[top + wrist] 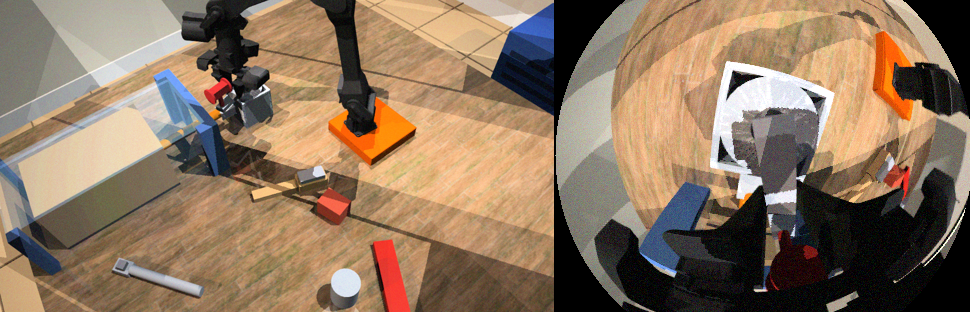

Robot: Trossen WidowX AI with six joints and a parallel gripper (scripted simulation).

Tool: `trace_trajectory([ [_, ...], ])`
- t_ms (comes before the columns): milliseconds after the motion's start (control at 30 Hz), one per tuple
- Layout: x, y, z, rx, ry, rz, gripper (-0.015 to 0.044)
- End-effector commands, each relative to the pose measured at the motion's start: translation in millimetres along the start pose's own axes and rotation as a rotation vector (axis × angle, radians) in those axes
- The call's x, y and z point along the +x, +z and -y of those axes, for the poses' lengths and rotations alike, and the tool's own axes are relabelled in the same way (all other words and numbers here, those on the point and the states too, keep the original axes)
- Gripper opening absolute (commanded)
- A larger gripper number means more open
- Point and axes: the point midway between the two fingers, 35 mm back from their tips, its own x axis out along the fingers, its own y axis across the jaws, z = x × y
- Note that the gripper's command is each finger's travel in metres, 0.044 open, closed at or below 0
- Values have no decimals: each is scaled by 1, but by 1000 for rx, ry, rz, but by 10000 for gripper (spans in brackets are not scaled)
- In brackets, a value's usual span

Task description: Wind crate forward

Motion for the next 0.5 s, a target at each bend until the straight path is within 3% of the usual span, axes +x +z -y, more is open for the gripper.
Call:
trace_trajectory([
  [0, 1, 1, -2, 53, 1, 3, 0],
  [467, 1, 1, -8, 179, 14, 2, 0],
])
